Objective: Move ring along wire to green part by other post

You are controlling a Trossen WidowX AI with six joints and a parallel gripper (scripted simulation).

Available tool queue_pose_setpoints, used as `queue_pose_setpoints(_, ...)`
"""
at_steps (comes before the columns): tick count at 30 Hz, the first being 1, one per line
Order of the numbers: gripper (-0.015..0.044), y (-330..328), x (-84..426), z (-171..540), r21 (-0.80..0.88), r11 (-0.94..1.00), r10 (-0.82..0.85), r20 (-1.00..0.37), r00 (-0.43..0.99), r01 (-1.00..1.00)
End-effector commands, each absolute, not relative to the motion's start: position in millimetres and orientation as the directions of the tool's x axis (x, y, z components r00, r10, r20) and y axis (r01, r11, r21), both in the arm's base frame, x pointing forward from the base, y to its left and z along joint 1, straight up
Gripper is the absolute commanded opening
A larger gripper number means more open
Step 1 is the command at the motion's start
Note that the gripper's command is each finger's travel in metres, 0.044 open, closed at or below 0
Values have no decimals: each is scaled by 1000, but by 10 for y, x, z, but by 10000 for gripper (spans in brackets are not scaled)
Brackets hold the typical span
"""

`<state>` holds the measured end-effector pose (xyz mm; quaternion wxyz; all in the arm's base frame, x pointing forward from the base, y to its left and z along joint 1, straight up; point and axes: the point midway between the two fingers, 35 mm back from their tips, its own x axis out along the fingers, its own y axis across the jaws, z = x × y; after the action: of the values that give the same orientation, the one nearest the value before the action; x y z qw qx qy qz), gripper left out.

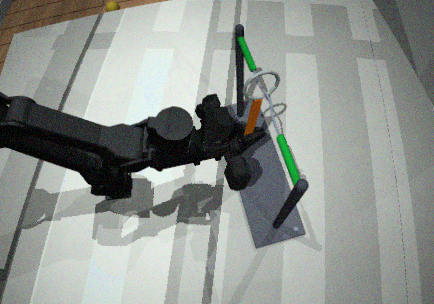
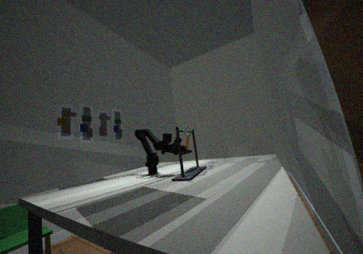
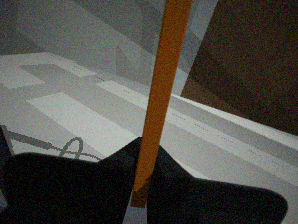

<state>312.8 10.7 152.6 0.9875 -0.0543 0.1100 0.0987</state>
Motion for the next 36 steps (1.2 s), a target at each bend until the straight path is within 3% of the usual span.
queue_pose_setpoints(1,-150,159,3110,1510,-67,980,169,-228,959,-189)
queue_pose_setpoints(36,-150,606,3053,1505,2,993,115,-218,969,-117)
